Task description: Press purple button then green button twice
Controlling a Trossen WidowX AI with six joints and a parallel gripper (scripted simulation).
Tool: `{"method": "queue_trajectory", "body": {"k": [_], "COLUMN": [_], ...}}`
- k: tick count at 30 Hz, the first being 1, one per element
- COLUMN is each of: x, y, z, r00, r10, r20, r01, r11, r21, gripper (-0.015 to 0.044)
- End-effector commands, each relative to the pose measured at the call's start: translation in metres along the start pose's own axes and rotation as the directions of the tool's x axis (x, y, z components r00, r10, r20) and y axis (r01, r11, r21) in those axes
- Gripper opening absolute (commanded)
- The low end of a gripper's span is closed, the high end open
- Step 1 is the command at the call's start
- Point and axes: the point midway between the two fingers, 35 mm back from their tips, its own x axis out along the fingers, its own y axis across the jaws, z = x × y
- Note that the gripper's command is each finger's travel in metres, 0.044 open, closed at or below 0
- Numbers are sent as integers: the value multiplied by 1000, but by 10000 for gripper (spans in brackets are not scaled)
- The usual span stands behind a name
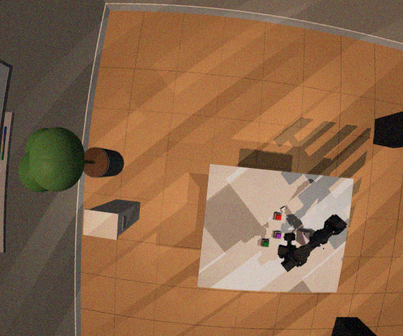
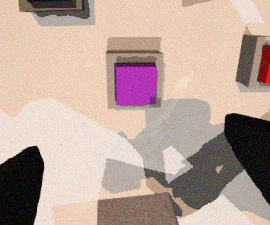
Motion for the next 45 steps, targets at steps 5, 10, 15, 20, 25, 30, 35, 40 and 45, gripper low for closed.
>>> {"method": "queue_trajectory", "body": {"k": [5, 10, 15, 20, 25, 30, 35, 40, 45], "x": [5, 15, 66, 66, 66, 66, 68, 76, 84], "y": [-10, -10, -11, -11, -11, -11, -11, -11, -12], "z": [-5, -4, -5, -5, -5, -5, -5, -5, -5], "r00": [1000, 1000, 1000, 1000, 1000, 1000, 1000, 1000, 1000], "r10": [-11, -10, -14, -14, -14, -14, -14, -13, -13], "r20": [6, 7, 7, 7, 7, 7, 7, 7, 7], "r01": [10, 9, 13, 13, 13, 13, 13, 12, 12], "r11": [991, 991, 991, 991, 991, 991, 991, 991, 991], "r21": [134, 134, 135, 135, 135, 135, 135, 135, 134], "gripper": [400, 348, 216, 85, 20, 20, 20, 20, 20]}}
